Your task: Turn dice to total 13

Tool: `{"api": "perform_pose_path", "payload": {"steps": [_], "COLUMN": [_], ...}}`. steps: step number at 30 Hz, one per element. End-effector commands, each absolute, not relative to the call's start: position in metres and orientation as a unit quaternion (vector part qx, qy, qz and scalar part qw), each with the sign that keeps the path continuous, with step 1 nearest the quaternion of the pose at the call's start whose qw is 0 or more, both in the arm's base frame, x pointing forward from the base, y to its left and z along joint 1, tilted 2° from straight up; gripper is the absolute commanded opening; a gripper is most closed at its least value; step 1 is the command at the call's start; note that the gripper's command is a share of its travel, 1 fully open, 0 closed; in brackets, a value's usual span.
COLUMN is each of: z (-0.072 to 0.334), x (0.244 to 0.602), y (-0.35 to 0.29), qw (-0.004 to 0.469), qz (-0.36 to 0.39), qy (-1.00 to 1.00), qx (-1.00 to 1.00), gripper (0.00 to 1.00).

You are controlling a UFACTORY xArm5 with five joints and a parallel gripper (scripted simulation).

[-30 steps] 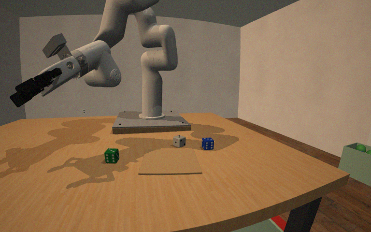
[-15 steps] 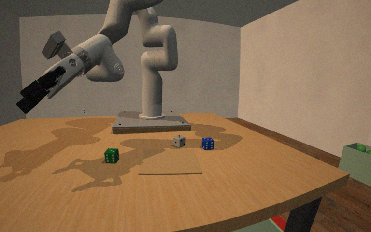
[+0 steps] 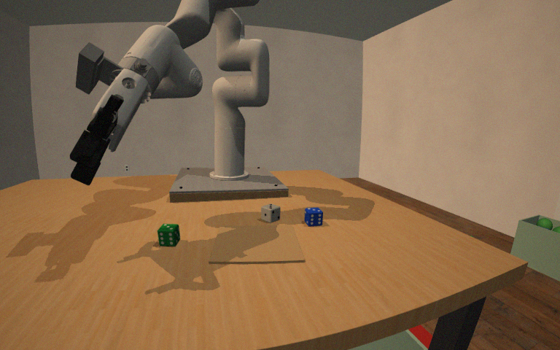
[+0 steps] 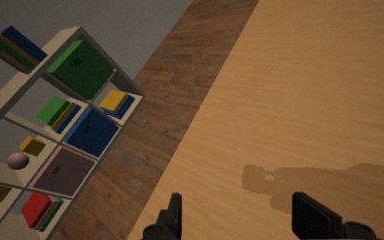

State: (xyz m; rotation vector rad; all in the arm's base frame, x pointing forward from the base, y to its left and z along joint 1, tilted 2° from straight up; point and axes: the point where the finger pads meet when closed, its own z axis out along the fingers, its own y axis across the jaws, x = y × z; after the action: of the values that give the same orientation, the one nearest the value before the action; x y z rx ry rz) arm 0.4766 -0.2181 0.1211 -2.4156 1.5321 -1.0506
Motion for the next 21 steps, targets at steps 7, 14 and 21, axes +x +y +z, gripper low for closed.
{"api": "perform_pose_path", "payload": {"steps": [7,14,21], "z": [0.118,0.119,0.125], "x": [0.464,0.443,0.409], "y": [-0.165,-0.126,-0.086], "qw": [0.069,0.065,0.043], "qz": [-0.234,-0.157,-0.077], "qy": [0.569,0.611,0.654], "qx": [-0.786,-0.773,-0.751], "gripper": [1.00,1.00,1.00]}}
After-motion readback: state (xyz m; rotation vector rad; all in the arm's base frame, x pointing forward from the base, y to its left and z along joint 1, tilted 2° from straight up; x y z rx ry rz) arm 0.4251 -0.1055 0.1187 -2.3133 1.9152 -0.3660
